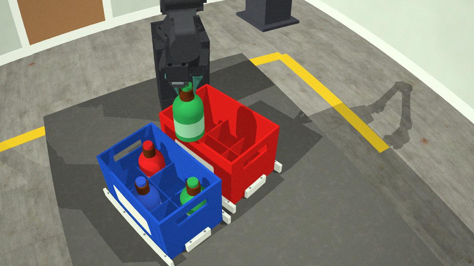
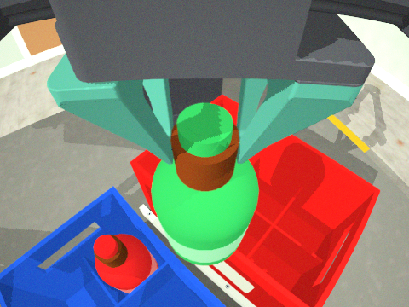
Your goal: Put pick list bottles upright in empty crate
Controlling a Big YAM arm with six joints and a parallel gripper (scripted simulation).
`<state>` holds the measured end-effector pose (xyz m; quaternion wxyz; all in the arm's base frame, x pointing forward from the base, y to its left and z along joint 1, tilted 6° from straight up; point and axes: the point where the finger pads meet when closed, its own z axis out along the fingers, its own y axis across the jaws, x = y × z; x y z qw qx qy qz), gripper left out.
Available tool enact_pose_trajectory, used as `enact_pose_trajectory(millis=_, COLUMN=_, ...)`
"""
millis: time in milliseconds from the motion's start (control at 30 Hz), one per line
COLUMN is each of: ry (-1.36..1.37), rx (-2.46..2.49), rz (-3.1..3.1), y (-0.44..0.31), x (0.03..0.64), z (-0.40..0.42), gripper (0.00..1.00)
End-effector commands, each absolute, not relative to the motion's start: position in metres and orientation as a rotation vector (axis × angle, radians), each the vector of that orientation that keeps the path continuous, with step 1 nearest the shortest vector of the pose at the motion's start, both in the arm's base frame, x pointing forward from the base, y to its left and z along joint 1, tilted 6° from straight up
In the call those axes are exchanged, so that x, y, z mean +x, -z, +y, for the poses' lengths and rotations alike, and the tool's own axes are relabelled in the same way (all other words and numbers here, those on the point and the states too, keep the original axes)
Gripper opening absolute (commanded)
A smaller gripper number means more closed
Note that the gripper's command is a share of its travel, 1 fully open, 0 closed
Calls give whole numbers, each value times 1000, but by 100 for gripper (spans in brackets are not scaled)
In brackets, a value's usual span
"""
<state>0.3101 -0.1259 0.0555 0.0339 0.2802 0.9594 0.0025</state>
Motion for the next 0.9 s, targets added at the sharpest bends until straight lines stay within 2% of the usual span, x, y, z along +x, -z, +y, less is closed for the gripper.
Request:
enact_pose_trajectory(millis=0, ry=6, rx=841, rz=2874, y=-84, x=328, z=-121, gripper=0)
enact_pose_trajectory(millis=267, ry=3, rx=846, rz=2892, y=-77, x=317, z=-108, gripper=0)
enact_pose_trajectory(millis=300, ry=6, rx=832, rz=2844, y=-92, x=334, z=-112, gripper=0)
enact_pose_trajectory(millis=400, ry=3, rx=847, rz=2894, y=-73, x=311, z=-99, gripper=0)
enact_pose_trajectory(millis=667, ry=2, rx=848, rz=2896, y=-71, x=305, z=-84, gripper=0)
enact_pose_trajectory(millis=833, ry=1, rx=846, rz=2889, y=-75, x=307, z=-79, gripper=0)
enact_pose_trajectory(millis=867, ry=-2, rx=833, rz=2846, y=-89, x=325, z=-82, gripper=0)
